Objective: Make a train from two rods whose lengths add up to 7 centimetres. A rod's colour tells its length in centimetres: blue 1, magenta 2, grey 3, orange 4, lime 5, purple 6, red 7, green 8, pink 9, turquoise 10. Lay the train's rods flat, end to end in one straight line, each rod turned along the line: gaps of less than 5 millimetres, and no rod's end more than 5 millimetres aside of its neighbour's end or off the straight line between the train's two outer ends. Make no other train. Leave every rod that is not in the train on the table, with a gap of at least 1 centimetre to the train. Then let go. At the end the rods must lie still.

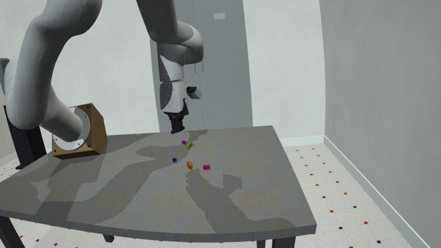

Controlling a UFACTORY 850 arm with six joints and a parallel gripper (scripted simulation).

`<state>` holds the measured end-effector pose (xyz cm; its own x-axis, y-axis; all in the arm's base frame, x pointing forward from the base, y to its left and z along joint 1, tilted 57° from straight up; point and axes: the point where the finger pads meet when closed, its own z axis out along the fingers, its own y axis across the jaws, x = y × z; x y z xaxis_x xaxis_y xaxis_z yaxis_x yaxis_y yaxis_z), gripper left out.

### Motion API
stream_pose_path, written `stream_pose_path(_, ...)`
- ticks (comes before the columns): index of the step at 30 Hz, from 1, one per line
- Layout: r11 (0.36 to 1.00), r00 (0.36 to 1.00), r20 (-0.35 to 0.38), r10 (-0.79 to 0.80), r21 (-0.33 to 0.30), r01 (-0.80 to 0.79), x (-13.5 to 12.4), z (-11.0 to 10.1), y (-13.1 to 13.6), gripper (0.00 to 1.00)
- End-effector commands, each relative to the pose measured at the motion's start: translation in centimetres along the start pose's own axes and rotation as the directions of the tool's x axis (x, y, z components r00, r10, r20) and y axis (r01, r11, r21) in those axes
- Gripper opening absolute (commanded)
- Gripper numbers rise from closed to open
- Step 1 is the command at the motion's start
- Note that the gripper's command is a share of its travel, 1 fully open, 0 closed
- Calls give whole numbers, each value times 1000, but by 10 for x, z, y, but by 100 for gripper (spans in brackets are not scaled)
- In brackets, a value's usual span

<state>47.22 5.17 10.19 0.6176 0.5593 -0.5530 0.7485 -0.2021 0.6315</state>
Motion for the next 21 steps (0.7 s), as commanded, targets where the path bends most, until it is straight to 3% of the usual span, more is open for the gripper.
stream_pose_path(1, 1000, 1000, -2, 1, -2, -1, 0, 3, 0, 4)
stream_pose_path(21, 1000, 1000, -2, 1, -2, -1, 0, 71, 0, 4)
